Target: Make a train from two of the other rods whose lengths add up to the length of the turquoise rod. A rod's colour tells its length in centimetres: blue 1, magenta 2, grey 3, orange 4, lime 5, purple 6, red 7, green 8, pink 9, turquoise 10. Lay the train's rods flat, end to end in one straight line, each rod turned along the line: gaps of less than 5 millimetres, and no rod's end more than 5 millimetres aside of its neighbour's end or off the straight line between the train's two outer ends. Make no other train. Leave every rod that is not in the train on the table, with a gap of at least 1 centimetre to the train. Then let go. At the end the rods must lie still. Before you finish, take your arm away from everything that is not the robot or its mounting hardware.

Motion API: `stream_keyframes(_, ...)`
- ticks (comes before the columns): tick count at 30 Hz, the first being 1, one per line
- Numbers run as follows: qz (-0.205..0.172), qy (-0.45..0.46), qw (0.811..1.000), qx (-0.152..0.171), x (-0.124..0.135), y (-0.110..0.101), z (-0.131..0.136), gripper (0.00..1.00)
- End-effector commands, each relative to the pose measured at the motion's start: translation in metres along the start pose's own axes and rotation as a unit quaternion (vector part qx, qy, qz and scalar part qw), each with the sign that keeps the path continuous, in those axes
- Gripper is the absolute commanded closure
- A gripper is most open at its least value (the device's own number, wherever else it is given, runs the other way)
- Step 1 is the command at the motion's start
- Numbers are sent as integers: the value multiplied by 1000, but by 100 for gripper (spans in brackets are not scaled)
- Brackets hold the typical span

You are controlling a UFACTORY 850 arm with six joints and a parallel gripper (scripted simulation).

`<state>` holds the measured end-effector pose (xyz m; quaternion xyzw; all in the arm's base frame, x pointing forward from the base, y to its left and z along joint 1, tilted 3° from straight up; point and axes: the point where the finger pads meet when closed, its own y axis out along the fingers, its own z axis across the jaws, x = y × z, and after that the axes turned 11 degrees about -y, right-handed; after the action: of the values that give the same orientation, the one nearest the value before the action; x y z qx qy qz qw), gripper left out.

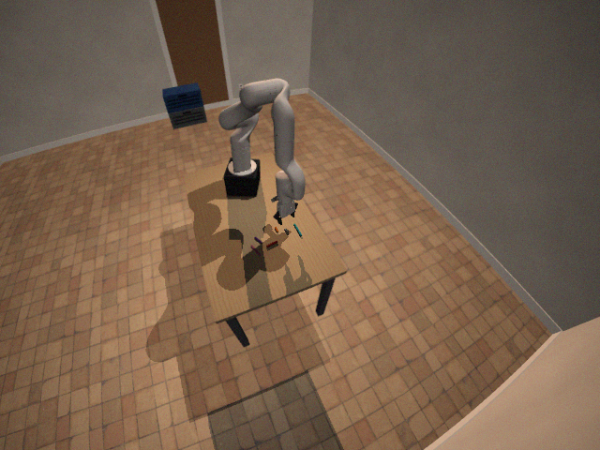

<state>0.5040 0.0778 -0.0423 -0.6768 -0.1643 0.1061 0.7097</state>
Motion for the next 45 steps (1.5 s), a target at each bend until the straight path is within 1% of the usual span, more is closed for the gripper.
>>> stream_keyframes(1,22,0,1000,2,1,-1,0,0)
stream_keyframes(8,22,10,1000,2,1,-1,-2,0)
stream_keyframes(11,22,46,999,1,2,1,-7,0)
stream_keyframes(13,22,88,996,0,3,2,-13,0)
stream_keyframes(15,22,88,996,0,3,2,-13,0)
stream_keyframes(17,22,137,990,-1,4,3,-21,0)
stream_keyframes(23,22,214,977,-2,5,6,-33,0)
stream_keyframes(30,22,305,952,-4,5,9,-47,0)
stream_keyframes(32,22,305,952,-4,5,9,-47,0)
stream_keyframes(33,21,342,939,-5,5,10,-53,0)
stream_keyframes(37,21,386,922,-6,6,11,-60,0)
stream_keyframes(45,20,480,877,-8,5,14,-77,0)
